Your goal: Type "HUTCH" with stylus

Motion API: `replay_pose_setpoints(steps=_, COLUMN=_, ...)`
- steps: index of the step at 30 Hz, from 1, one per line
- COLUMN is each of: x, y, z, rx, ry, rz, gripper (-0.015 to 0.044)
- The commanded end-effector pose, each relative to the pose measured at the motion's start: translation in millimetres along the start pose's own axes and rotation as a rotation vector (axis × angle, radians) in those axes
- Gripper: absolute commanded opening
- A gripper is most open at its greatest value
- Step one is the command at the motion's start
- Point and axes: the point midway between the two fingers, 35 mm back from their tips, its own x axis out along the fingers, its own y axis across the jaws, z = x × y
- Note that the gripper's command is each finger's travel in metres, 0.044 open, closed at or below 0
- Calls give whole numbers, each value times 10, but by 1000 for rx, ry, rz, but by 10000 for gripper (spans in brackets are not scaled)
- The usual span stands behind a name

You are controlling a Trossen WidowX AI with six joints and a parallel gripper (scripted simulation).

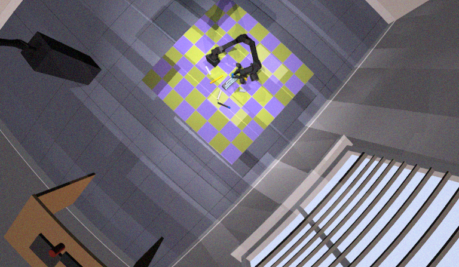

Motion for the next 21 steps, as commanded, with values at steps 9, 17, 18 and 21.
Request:
replay_pose_setpoints(steps=9, x=176, y=18, z=278, rx=-13, ry=6, rz=0, gripper=0)
replay_pose_setpoints(steps=17, x=176, y=18, z=278, rx=-13, ry=6, rz=0, gripper=0)
replay_pose_setpoints(steps=18, x=176, y=18, z=278, rx=-13, ry=6, rz=0, gripper=0)
replay_pose_setpoints(steps=21, x=176, y=18, z=278, rx=-13, ry=6, rz=0, gripper=0)
